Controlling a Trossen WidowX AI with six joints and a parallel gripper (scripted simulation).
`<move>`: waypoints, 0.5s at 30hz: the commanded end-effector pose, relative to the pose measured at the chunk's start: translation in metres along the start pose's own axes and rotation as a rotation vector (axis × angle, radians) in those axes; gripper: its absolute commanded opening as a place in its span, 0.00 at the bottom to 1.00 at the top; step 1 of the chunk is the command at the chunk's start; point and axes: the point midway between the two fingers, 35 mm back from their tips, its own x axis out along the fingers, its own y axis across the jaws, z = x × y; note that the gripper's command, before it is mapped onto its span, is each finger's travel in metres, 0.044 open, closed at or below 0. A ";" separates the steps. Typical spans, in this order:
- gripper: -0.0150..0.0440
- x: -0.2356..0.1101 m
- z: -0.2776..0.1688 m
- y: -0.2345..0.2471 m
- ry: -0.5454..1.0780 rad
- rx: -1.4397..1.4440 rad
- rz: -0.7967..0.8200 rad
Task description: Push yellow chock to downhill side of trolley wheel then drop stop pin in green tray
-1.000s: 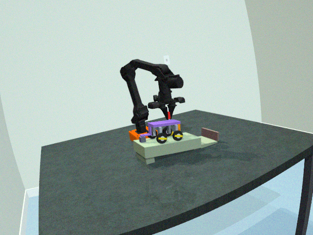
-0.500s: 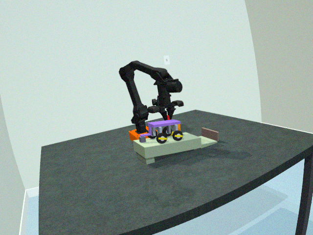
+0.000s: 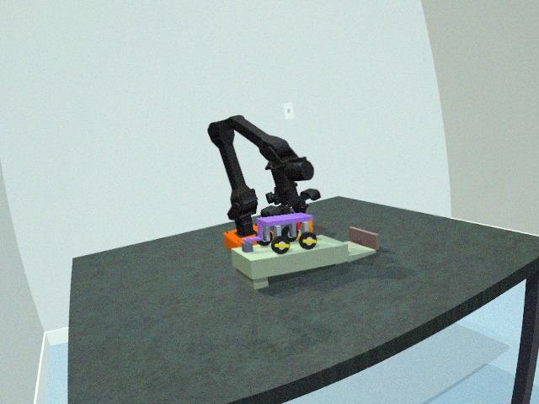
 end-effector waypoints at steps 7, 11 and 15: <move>0.25 0.025 0.001 -0.012 -0.001 0.001 -0.014; 0.39 0.025 0.001 -0.011 -0.001 0.001 -0.014; 0.57 0.025 0.001 -0.008 -0.001 0.001 -0.013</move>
